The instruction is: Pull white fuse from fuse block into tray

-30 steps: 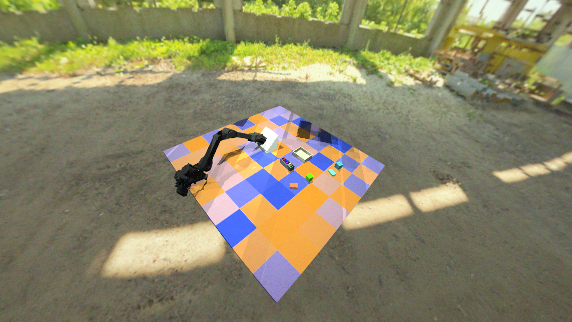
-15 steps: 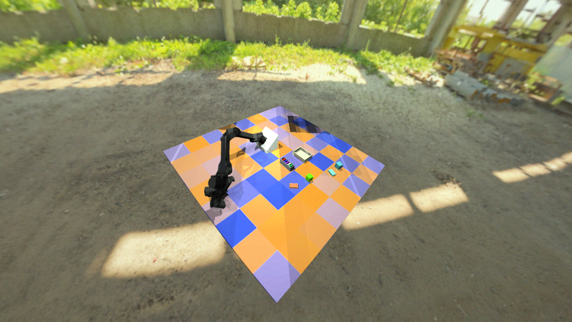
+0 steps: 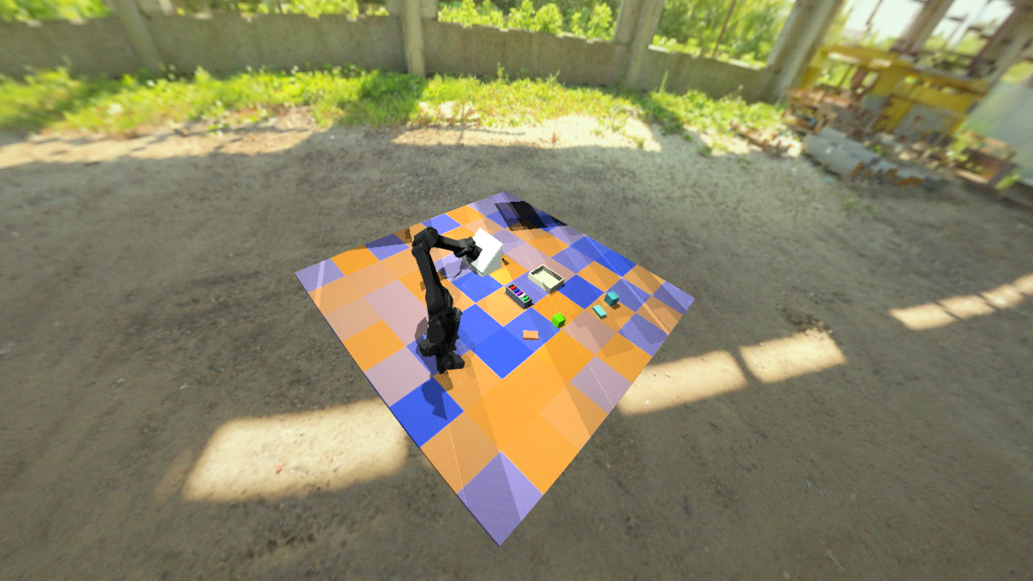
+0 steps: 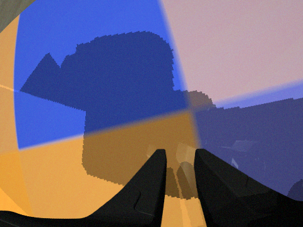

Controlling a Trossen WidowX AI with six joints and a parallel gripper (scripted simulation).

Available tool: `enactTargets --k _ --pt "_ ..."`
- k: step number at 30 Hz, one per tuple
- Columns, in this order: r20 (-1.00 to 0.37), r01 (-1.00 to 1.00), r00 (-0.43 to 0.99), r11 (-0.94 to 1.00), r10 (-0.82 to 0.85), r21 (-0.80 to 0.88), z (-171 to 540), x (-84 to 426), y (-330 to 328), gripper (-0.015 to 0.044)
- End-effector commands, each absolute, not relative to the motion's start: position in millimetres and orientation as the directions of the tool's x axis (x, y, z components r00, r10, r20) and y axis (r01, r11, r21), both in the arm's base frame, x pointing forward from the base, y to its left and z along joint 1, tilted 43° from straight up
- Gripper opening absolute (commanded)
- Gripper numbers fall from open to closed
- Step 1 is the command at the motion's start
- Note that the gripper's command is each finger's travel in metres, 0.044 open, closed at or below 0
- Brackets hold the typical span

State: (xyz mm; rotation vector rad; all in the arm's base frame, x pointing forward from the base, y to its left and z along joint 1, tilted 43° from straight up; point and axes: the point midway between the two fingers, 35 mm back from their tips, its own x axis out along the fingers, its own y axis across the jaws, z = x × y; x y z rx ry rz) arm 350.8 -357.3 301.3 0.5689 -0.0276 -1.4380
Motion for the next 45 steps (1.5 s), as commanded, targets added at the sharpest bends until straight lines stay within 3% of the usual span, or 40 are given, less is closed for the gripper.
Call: enactTargets --k 1,15,22,27,45 --pt "-0.374 0.934 0.169 0.027 -0.912 0.356 272 367 -333 0.0074" --pt "-0.680 0.959 0.198 -0.004 -0.705 0.284 132 410 -156 0.0074" --pt "-0.756 0.985 0.092 -0.053 -0.649 0.165 73 382 -60 0.0074" --pt "-0.744 0.994 -0.010 -0.090 -0.669 0.068 44 333 0 0.0074" --pt "-0.737 0.994 -0.023 -0.095 -0.676 0.057 35 323 2 0.0074"
